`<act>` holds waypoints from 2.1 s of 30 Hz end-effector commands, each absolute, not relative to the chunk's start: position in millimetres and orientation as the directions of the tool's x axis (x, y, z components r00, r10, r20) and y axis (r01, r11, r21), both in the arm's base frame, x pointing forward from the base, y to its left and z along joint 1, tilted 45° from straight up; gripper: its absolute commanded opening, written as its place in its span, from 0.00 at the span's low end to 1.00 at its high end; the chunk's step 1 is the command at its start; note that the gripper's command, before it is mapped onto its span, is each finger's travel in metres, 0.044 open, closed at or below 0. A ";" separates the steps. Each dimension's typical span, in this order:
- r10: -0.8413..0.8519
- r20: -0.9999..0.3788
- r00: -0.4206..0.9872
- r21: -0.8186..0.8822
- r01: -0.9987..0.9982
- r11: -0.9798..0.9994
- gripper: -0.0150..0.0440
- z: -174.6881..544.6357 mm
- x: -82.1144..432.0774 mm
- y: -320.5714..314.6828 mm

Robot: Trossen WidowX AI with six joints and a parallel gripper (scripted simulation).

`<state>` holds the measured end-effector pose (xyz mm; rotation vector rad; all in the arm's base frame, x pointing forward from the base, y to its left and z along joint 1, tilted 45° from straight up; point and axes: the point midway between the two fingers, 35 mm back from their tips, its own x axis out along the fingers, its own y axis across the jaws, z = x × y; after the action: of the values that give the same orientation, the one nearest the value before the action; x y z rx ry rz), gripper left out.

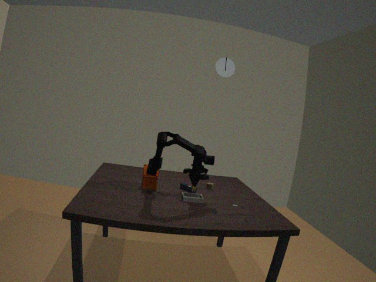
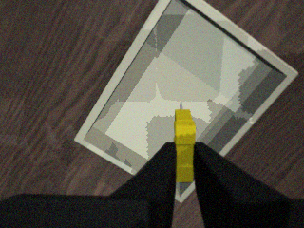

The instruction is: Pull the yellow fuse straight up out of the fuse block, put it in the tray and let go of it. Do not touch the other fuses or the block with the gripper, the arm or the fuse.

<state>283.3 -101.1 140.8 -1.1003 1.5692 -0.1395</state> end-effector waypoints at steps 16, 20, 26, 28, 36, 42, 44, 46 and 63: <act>-0.701 -0.707 0.096 -0.619 -0.564 0.547 0.25 119.9 285.4 -123.2; -0.701 -0.706 0.097 -0.620 -0.564 0.546 0.25 116.4 285.5 -127.0; -0.705 -0.703 0.094 -0.623 -0.559 0.547 0.43 119.4 285.3 -125.9; -0.705 -0.703 0.094 -0.623 -0.559 0.547 0.52 119.4 285.3 -125.9; -0.703 -0.705 0.095 -0.621 -0.561 0.548 0.81 127.1 284.8 -117.1; -0.700 -0.708 0.096 -0.618 -0.564 0.548 0.81 144.1 281.9 -99.1; -0.700 -0.708 0.096 -0.618 -0.564 0.548 0.81 144.1 281.9 -99.1; -0.700 -0.708 0.096 -0.618 -0.564 0.548 0.81 144.1 281.9 -99.1; -0.696 -0.712 0.095 -0.613 -0.568 0.549 0.81 141.5 281.8 -99.8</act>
<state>281.7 -99.8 141.7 -1.1061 1.5737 -0.1321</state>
